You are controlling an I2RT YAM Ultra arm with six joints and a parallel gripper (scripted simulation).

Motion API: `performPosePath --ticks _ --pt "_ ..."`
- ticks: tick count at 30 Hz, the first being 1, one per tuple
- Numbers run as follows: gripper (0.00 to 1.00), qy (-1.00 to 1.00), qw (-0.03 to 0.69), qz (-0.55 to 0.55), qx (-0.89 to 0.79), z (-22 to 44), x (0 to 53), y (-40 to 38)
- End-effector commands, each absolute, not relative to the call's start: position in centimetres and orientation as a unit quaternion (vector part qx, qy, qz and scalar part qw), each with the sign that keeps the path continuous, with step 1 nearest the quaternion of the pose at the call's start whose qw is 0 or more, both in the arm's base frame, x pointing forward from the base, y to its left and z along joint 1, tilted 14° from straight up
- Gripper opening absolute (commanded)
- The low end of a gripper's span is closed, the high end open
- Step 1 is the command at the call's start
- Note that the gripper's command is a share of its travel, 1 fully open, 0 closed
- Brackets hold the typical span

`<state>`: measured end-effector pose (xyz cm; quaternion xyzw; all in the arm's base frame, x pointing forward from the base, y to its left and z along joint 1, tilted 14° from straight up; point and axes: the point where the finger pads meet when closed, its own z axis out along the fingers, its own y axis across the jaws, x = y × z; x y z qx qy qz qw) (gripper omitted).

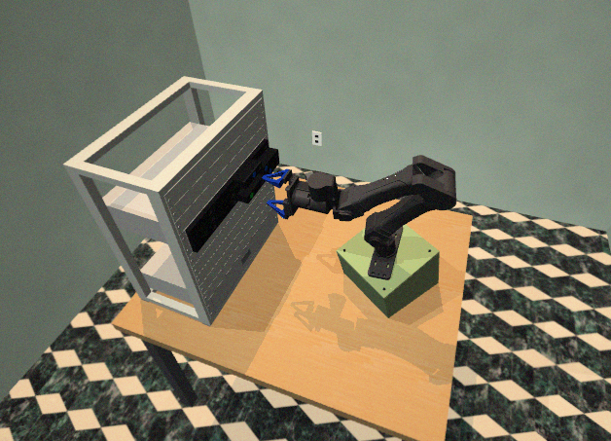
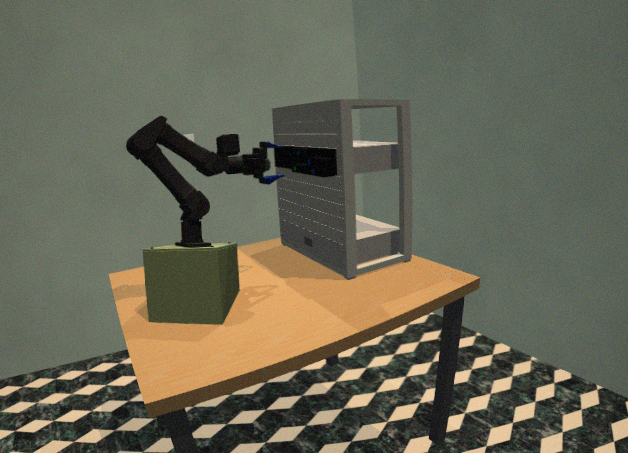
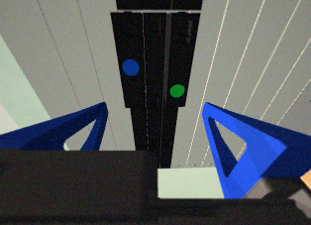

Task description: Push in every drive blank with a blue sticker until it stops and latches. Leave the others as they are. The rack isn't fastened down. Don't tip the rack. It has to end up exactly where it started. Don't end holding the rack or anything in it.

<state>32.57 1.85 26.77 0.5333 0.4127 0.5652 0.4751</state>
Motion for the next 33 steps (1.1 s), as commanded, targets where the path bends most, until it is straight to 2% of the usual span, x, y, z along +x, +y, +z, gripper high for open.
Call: performPosePath --ticks 1,18,20,29,33 --pt "1.00 0.397 0.491 0.577 0.518 29.2 32.9 1.8" --pt "1.00 0.396 0.489 0.578 0.519 28.8 33.0 0.5" --pt "1.00 0.406 0.480 0.568 0.531 26.5 32.9 -0.1" --pt "1.00 0.404 0.479 0.569 0.533 25.2 33.0 -3.9" --pt "1.00 0.397 0.489 0.578 0.519 26.9 33.3 -4.9"
